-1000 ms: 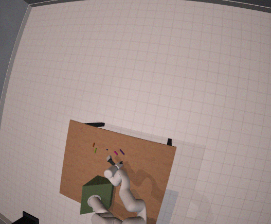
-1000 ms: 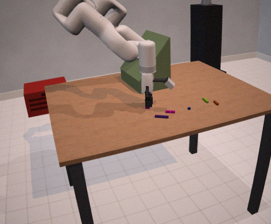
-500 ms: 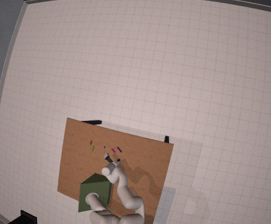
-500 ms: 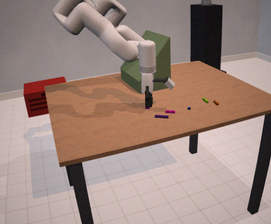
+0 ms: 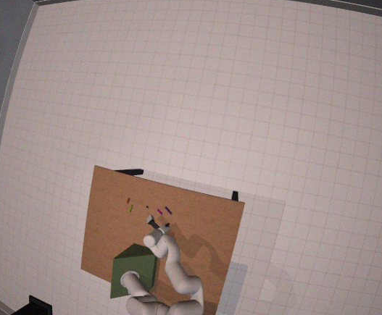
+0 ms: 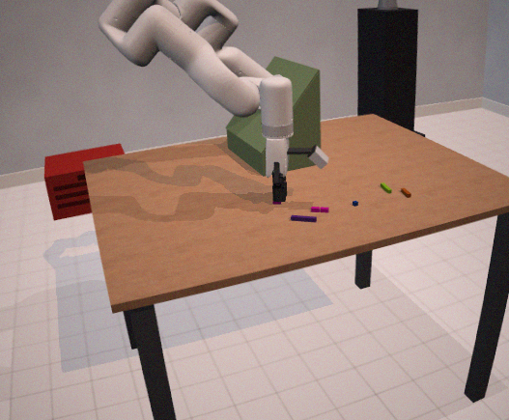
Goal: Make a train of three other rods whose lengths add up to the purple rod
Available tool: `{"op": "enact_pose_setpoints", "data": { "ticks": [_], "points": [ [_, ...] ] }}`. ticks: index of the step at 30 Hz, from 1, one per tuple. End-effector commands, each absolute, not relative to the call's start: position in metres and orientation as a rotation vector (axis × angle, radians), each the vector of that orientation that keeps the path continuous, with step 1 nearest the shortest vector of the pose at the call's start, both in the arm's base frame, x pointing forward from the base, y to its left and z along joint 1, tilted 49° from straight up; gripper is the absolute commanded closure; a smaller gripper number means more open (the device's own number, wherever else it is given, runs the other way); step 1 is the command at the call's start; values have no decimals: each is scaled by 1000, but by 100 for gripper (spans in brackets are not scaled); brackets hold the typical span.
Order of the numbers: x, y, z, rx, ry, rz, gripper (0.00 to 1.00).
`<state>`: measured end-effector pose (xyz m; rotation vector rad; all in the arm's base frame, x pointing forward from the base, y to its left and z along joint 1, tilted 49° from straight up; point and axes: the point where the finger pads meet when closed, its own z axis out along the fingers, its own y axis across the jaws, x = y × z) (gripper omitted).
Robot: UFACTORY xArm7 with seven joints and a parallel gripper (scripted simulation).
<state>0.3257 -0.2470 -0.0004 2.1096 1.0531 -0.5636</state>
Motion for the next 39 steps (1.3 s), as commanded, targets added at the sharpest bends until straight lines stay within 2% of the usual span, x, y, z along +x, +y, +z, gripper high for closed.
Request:
{"op": "enact_pose_setpoints", "data": {
  "ticks": [1, 39],
  "points": [
    [327, -248, -2, 2108, 1055, -560, 76],
    [326, -255, -8, 2108, 1055, -560, 76]
  ]
}}
